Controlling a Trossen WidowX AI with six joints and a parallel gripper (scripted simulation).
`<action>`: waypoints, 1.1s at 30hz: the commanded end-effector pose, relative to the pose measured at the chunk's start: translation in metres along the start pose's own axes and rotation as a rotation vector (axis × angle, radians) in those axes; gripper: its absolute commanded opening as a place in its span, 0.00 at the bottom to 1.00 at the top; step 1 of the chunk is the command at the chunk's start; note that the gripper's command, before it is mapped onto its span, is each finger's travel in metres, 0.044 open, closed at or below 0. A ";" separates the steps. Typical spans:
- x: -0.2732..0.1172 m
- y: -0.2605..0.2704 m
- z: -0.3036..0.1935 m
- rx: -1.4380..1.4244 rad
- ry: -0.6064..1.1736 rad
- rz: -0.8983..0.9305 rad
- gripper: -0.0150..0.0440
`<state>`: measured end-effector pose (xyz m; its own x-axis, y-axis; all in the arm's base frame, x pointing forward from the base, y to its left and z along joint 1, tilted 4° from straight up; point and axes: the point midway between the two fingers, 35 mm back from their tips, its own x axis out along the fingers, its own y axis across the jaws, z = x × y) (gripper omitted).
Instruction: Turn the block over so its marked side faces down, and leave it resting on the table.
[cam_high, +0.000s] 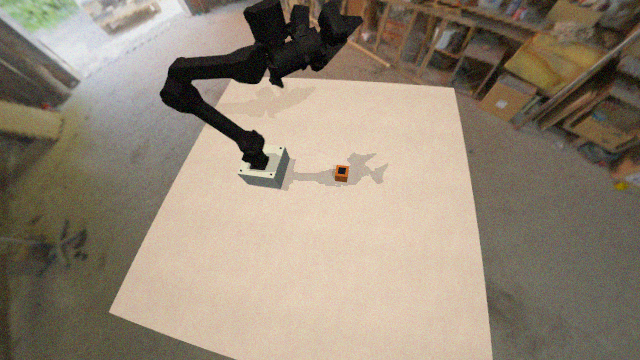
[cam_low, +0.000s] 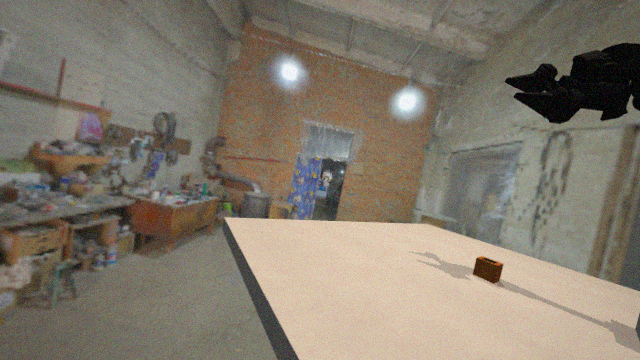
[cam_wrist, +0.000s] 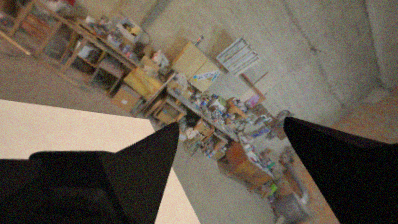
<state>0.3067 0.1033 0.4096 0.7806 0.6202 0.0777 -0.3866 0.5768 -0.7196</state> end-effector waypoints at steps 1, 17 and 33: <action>0.001 0.001 -0.003 0.011 0.008 0.003 0.98; 0.009 0.117 -0.222 0.906 0.973 0.160 1.00; -0.062 0.198 -0.298 1.190 1.718 0.117 1.00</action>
<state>0.3244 0.0212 0.0569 0.0266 0.0790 -0.9965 0.0221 0.9966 0.0796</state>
